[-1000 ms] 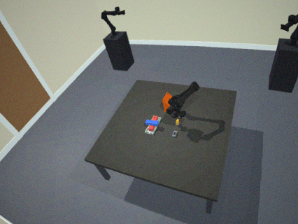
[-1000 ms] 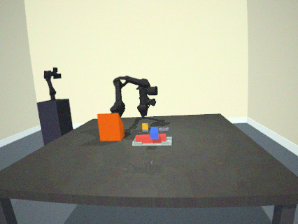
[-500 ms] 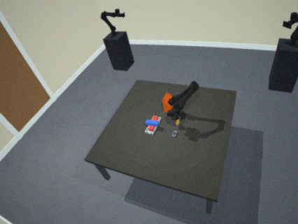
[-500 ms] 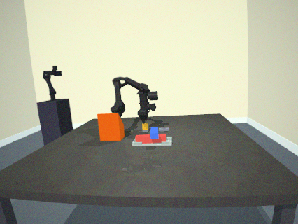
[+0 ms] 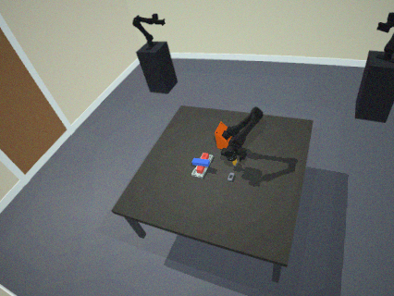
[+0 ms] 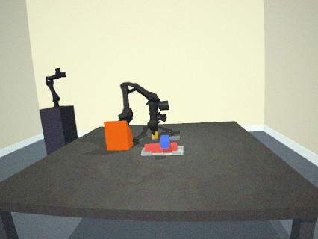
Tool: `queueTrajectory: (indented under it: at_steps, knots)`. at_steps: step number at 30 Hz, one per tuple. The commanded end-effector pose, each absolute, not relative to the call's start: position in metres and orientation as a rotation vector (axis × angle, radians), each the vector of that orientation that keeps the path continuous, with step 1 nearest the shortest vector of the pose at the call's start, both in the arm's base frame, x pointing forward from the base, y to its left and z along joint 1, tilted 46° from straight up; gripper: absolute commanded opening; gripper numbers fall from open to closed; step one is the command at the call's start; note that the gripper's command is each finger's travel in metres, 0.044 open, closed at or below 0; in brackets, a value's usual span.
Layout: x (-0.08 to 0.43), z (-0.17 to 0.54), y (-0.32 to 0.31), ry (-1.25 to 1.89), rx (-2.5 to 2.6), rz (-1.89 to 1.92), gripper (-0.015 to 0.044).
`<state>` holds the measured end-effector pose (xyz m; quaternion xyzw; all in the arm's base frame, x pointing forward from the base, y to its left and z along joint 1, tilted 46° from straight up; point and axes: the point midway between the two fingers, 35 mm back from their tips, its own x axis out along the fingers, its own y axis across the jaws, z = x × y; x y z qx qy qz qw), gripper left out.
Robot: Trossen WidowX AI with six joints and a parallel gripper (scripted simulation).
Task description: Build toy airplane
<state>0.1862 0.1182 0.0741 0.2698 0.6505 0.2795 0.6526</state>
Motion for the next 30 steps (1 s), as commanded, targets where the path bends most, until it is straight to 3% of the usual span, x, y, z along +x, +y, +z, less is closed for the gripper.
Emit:
queueTrajectory:
  at_steps: [1,15,30]
  knots:
    - [0.185,0.068,0.123,1.482,0.619,0.632,0.044]
    - [0.183,0.056,0.138,1.481,0.624,0.637,0.044]
    - [0.183,0.056,0.138,1.481,0.624,0.637,0.0046]
